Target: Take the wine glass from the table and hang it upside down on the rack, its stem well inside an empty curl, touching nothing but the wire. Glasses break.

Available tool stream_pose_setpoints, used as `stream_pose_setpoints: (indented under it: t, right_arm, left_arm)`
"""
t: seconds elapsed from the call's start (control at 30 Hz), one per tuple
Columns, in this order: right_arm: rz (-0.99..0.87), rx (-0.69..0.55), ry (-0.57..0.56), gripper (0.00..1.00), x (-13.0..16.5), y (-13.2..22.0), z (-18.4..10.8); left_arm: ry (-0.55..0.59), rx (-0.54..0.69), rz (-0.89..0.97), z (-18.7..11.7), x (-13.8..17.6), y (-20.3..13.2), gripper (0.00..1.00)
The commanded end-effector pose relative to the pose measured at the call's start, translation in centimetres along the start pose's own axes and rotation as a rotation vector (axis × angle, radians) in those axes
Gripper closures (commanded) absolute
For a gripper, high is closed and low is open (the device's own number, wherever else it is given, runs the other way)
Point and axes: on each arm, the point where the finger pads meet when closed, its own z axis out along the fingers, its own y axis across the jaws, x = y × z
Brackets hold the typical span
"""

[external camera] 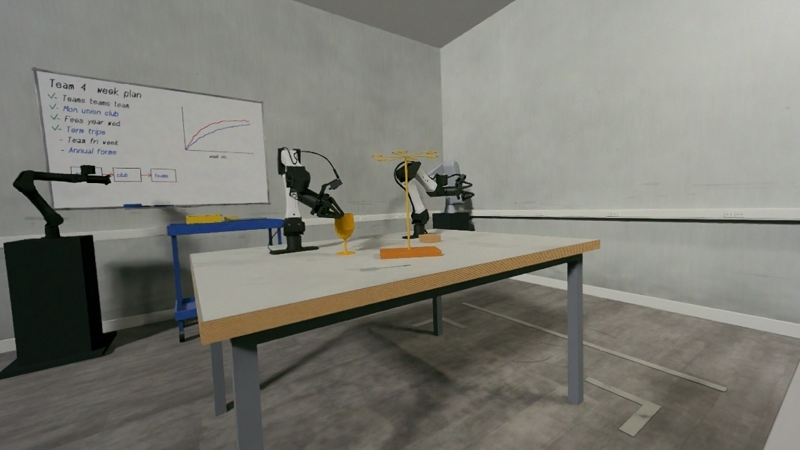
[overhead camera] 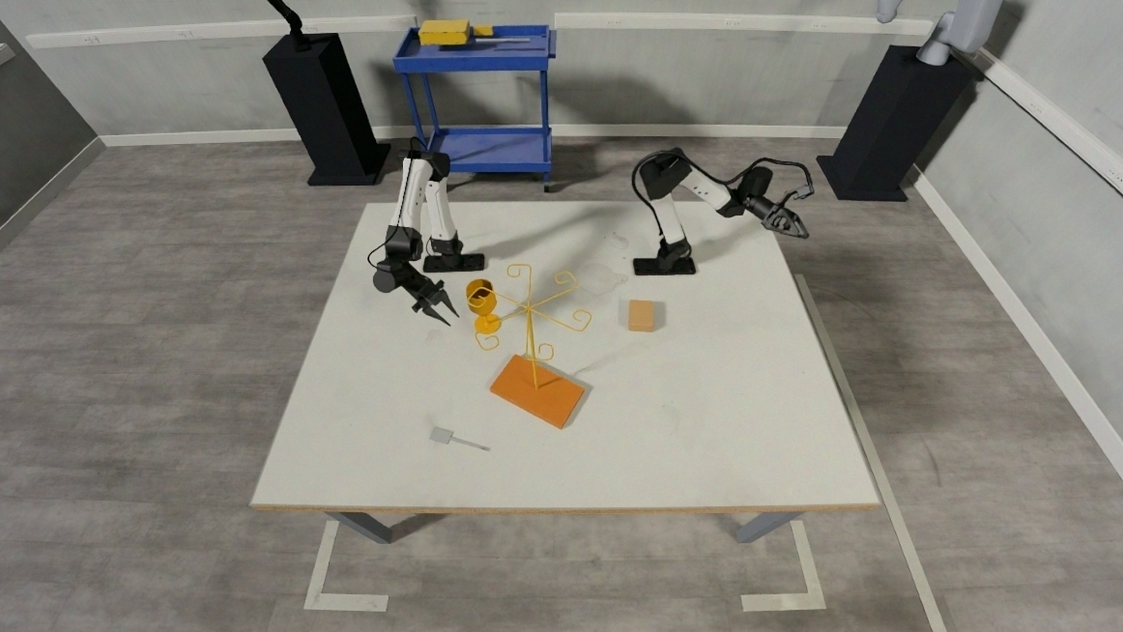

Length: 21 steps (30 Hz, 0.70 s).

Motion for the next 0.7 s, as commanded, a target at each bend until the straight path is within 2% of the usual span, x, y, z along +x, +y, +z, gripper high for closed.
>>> stream_pose_setpoints:
  t: [0.0,0.2,0.3,0.4,0.67]
  right_arm:
    - [-0.174,0.046,0.064,0.69,-1.6,0.6,-0.6]
    - [-0.361,0.058,0.150,0.69,-2.7,2.0,-0.6]
    - [-0.358,0.045,0.173,0.69,-2.2,1.8,-0.1]
    - [-0.491,0.069,0.175,0.69,-4.1,3.2,-1.1]
    - [-0.734,0.070,0.277,0.69,-5.3,5.2,-1.7]
  left_arm:
    - [-0.004,-0.011,0.070,1.8,-1.2,-1.4,0.00]
    - [0.028,0.029,0.127,4.8,-0.6,-4.6,0.00]
    - [0.037,0.030,0.123,5.2,-0.3,-4.6,0.00]
    - [0.039,0.067,0.168,6.3,-0.3,-7.1,0.00]
    - [0.074,0.125,0.237,9.0,1.0,-11.9,0.00]
